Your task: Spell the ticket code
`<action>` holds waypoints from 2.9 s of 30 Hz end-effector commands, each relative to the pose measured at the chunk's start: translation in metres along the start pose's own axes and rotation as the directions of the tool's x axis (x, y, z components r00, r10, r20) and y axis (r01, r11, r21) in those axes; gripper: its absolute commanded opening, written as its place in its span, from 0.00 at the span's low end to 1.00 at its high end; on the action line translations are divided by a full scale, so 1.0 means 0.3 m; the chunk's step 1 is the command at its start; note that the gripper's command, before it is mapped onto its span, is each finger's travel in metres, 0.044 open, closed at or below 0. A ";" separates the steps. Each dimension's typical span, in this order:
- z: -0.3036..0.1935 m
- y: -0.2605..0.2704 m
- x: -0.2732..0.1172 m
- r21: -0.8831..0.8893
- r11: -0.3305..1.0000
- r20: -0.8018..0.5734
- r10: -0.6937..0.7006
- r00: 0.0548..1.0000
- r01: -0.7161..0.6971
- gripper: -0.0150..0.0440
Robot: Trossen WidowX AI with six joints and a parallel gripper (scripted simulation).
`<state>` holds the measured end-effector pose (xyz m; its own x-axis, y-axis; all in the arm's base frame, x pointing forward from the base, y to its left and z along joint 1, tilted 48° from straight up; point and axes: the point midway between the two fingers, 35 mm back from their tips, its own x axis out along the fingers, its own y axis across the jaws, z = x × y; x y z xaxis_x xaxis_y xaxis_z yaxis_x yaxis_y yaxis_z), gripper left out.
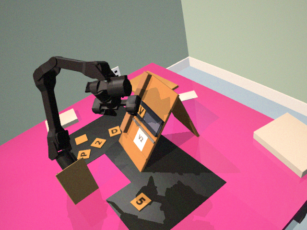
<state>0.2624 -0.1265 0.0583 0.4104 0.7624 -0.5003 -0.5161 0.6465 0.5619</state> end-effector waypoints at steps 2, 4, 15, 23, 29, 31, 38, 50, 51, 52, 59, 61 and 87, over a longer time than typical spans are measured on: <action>-0.084 0.065 -0.132 -0.449 0.878 0.246 -0.055 0.968 0.164 1.00; -0.102 0.080 -0.162 -0.538 0.807 0.305 -0.081 0.949 0.242 1.00; -0.139 0.113 -0.228 -0.682 0.590 0.433 -0.151 0.889 0.432 1.00; -0.139 0.113 -0.228 -0.682 0.590 0.433 -0.151 0.889 0.432 1.00; -0.139 0.113 -0.228 -0.682 0.590 0.433 -0.151 0.889 0.432 1.00; -0.139 0.113 -0.228 -0.682 0.590 0.433 -0.151 0.889 0.432 1.00; -0.059 0.185 -0.048 -0.795 0.574 0.226 -0.021 0.974 0.197 0.83; 0.007 0.422 0.291 -0.894 0.394 -0.189 0.099 0.977 -0.213 0.83; 0.008 0.446 0.314 -0.896 0.374 -0.215 0.101 0.971 -0.238 0.83; 0.008 0.471 0.338 -0.898 0.354 -0.240 0.101 0.965 -0.261 0.83; -0.008 0.664 0.476 -0.904 0.203 -0.364 0.096 0.926 -0.376 0.83; -0.018 0.725 0.507 -0.904 0.160 -0.384 0.096 0.918 -0.395 0.83; -0.066 0.837 0.642 -0.905 0.107 -0.401 0.104 0.910 -0.411 0.83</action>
<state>0.1972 0.1822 0.0918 0.0186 0.7533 -0.6575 -0.9015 -0.2717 -0.3369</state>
